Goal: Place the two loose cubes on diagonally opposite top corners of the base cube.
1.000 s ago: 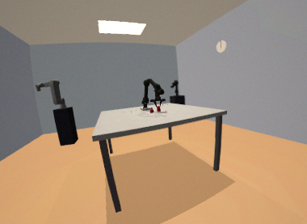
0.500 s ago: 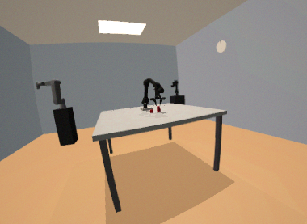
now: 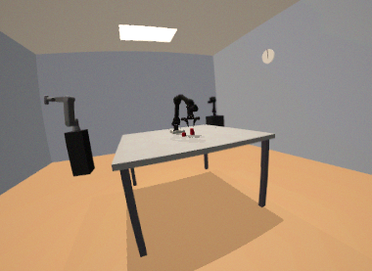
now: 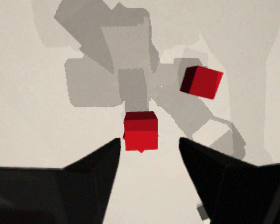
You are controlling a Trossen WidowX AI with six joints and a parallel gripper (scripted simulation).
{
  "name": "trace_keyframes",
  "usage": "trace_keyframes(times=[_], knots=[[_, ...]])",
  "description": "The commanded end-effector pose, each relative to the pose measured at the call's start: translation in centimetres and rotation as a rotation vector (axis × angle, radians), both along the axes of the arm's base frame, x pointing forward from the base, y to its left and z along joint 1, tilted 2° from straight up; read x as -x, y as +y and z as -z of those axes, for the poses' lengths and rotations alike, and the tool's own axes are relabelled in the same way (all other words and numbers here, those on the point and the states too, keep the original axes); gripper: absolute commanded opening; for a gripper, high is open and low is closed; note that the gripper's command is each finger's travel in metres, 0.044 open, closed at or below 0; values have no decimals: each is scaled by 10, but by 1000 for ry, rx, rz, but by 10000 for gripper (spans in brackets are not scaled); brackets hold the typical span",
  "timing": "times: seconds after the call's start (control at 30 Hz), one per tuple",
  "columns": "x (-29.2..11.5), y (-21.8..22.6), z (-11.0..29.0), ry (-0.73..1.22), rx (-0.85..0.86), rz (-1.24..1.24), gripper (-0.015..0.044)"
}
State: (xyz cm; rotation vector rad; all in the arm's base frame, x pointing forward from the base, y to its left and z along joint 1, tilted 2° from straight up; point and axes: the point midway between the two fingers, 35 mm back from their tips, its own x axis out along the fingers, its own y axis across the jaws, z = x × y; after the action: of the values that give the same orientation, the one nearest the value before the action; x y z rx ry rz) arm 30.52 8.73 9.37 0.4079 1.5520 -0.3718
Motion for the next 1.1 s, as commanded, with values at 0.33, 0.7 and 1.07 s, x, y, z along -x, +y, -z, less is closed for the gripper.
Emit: trace_keyframes(times=[0.33, 0.7, 1.07], knots=[[-7, -86, -40, -9, 1, 229, 265], [-8, -85, 22, -9, 1, 229, 265], [-8, -84, 39, -9, 1, 229, 265]])
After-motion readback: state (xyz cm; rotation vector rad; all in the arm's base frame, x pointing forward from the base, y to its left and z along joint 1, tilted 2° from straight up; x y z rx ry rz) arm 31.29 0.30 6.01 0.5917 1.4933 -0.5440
